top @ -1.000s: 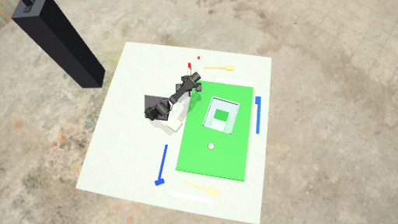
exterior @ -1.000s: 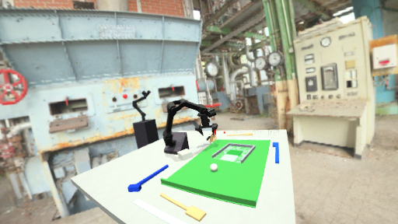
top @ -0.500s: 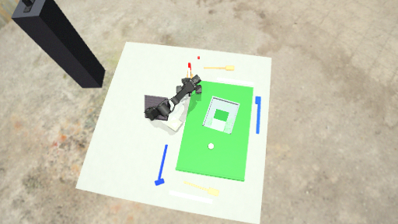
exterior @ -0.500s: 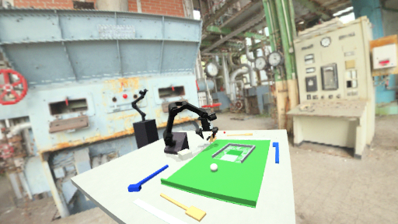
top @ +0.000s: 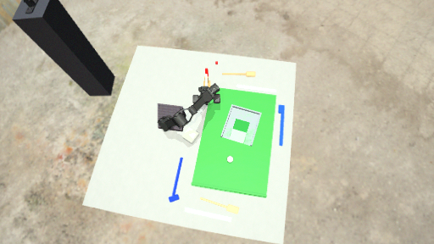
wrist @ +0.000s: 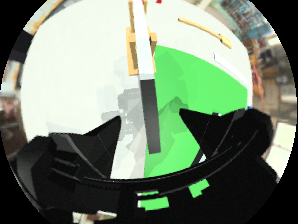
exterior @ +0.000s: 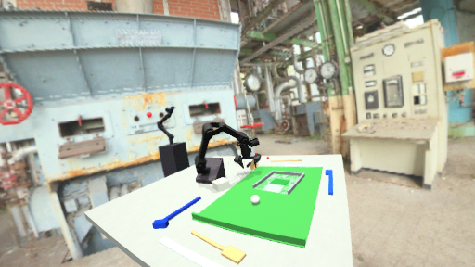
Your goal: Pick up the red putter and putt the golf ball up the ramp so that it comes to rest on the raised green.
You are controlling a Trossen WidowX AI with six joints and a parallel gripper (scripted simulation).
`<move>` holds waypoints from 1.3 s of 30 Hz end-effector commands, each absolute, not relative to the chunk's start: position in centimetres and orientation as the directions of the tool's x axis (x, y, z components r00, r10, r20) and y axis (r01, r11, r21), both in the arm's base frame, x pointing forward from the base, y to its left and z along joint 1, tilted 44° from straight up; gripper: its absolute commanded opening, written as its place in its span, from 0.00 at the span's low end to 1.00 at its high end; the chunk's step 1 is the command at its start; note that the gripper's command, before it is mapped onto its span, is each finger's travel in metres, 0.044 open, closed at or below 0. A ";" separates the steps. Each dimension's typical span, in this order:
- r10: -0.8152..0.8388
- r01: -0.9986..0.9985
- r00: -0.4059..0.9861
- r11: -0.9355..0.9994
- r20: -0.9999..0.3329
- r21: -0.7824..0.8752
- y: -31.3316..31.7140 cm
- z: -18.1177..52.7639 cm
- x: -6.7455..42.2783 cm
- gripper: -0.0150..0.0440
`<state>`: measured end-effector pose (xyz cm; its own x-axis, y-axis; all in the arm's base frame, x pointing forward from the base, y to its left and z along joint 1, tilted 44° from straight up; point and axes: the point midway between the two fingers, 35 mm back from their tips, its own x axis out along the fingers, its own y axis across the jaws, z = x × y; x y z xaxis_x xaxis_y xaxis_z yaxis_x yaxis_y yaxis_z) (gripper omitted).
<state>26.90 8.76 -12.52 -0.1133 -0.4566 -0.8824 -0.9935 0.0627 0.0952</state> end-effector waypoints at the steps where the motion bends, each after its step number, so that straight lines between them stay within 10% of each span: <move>1: -0.466 -0.992 -0.123 0.058 -0.876 0.109 8.3 -13.0 26.4 1.00; 6: -0.466 -0.992 -0.123 0.058 -0.876 0.109 8.3 -13.0 26.4 1.00; 20: -0.459 -0.993 -0.118 0.062 -0.880 0.100 8.5 -12.8 26.7 0.38; 39: -0.456 -0.993 -0.119 0.062 -0.882 0.102 12.2 -9.3 27.7 0.25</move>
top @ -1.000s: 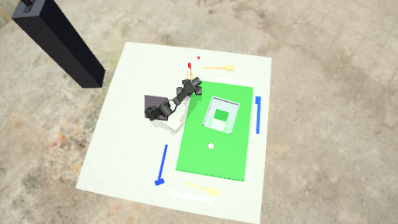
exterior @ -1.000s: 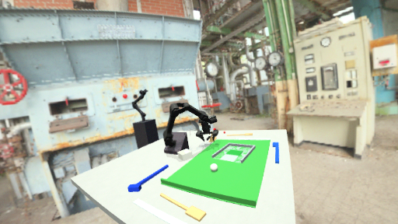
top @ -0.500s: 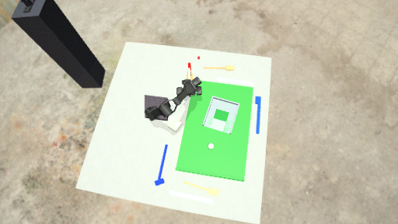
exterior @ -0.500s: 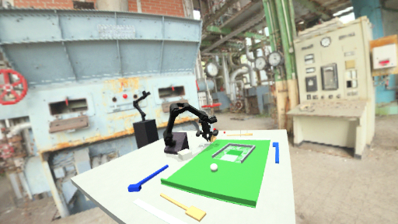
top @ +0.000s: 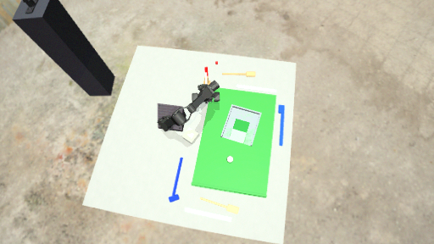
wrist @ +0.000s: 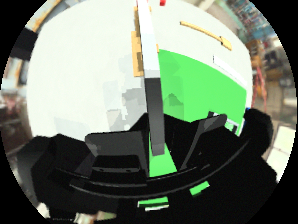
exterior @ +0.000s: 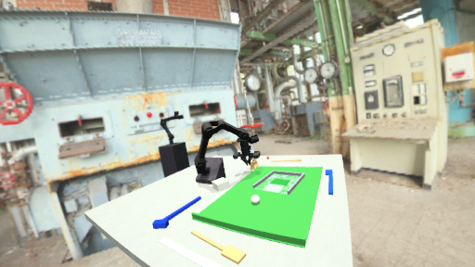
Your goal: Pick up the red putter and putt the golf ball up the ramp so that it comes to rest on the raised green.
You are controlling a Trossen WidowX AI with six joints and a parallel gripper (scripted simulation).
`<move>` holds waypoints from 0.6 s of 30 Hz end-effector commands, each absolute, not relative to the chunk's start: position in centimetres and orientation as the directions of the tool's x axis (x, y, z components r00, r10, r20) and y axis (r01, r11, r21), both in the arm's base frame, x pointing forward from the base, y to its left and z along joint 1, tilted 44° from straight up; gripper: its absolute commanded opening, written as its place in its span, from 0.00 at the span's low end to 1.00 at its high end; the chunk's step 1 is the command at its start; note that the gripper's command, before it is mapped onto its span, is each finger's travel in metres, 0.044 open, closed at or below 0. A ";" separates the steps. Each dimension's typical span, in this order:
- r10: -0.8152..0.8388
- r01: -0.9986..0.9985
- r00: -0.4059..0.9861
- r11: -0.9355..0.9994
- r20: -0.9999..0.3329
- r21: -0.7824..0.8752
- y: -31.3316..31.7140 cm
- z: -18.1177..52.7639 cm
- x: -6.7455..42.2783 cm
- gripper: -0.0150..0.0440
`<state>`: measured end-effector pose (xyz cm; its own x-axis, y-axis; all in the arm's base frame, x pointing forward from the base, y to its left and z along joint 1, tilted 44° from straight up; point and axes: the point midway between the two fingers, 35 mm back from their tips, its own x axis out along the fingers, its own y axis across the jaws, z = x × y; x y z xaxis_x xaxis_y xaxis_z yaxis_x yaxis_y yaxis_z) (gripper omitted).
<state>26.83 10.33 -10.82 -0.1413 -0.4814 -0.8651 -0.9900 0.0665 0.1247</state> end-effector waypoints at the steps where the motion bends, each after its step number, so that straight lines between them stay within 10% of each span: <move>1: -0.456 -0.993 -0.119 0.062 -0.882 0.102 12.6 -8.8 27.7 0.25; 18: -0.481 -0.978 -0.108 0.210 -0.870 0.005 12.4 -3.0 29.0 0.25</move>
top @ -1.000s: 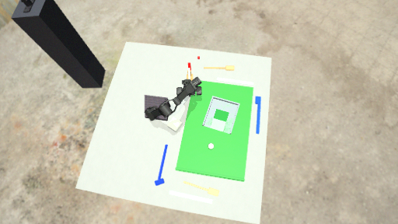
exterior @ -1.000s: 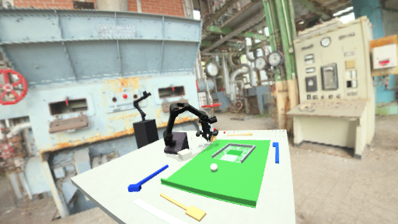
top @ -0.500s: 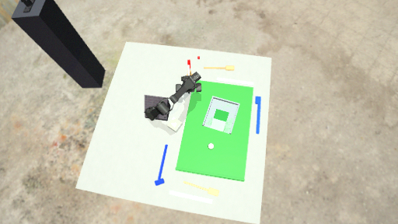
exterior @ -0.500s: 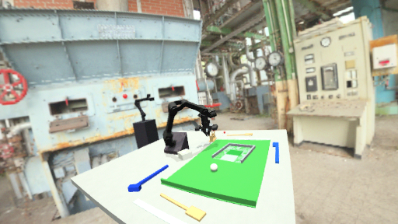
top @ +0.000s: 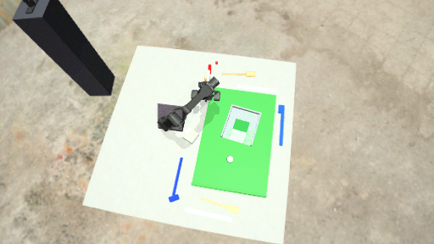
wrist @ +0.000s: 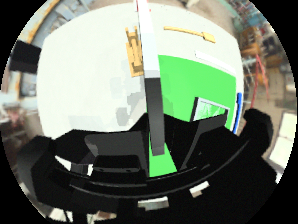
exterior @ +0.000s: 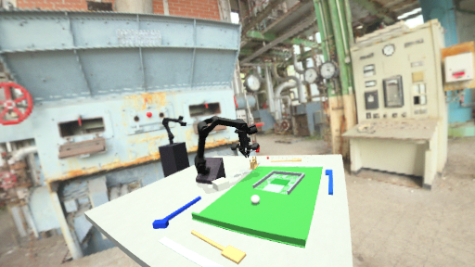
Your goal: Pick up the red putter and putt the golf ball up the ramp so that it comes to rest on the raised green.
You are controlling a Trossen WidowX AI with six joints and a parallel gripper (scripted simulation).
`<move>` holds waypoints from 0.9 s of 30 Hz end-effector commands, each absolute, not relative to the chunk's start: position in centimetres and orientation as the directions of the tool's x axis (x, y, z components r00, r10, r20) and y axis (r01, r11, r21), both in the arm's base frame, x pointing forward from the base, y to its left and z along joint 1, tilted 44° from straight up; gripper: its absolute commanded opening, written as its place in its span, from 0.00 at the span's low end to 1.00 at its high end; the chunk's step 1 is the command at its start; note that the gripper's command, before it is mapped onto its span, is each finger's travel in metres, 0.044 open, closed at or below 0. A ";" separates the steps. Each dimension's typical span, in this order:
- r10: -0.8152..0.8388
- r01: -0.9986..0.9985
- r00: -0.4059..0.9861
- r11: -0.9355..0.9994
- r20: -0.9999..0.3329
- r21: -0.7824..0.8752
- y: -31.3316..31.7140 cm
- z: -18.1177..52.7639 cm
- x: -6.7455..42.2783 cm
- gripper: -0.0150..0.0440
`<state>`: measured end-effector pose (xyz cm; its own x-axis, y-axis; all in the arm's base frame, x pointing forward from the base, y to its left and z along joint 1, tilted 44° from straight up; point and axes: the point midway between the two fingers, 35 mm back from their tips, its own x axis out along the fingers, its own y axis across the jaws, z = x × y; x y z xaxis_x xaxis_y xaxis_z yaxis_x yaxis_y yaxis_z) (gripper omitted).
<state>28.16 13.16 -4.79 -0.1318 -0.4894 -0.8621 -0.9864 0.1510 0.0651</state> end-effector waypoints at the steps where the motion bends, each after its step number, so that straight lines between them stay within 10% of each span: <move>1: -0.483 -0.971 -0.104 0.237 -0.869 -0.016 11.9 -2.4 29.2 0.25; 27: -0.585 -0.436 -0.056 0.744 -0.809 -0.507 -2.0 12.7 29.1 0.25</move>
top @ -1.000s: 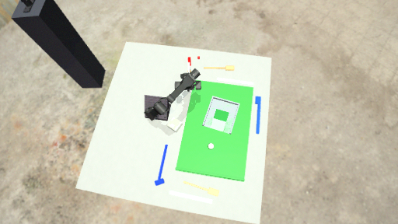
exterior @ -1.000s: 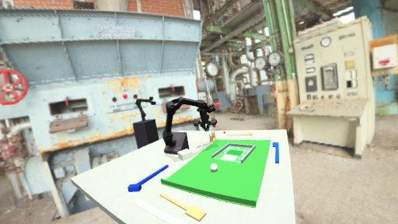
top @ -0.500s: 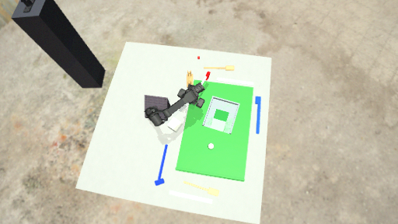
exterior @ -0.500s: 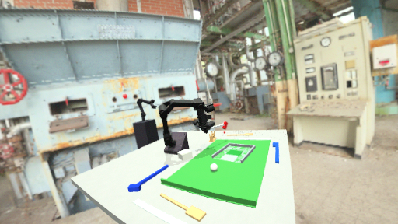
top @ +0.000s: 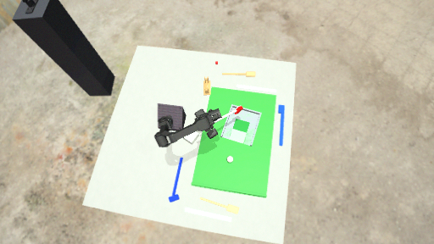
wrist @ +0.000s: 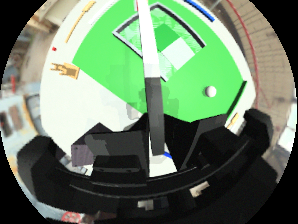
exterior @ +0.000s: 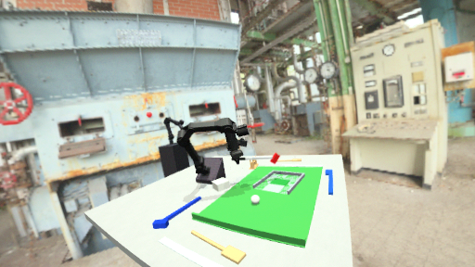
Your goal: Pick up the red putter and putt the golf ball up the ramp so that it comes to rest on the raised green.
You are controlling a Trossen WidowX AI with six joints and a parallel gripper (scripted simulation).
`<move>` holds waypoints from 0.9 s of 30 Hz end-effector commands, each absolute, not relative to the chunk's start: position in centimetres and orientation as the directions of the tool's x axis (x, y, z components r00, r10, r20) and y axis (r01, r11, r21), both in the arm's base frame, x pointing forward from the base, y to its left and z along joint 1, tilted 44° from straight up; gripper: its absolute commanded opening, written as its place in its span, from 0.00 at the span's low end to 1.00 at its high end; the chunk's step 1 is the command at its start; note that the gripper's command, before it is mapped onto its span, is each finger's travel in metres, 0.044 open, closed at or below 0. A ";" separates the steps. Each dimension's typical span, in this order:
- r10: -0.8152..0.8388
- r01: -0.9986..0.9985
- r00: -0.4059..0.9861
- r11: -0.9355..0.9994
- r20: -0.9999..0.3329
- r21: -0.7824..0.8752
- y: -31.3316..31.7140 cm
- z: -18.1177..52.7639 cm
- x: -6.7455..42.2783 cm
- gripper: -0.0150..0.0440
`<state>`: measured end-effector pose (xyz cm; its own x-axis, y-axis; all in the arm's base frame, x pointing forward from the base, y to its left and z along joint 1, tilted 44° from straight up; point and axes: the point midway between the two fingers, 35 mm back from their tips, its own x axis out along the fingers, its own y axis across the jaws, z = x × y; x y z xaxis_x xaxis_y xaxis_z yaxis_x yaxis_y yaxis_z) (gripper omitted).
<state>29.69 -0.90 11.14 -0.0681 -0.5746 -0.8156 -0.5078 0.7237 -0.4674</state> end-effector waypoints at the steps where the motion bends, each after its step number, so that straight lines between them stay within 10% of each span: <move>1: -0.590 -0.404 -0.056 0.751 -0.806 -0.522 -2.5 13.2 28.9 0.25; 27: -0.694 0.259 -0.101 0.674 -0.713 -0.692 -11.6 22.2 21.0 0.25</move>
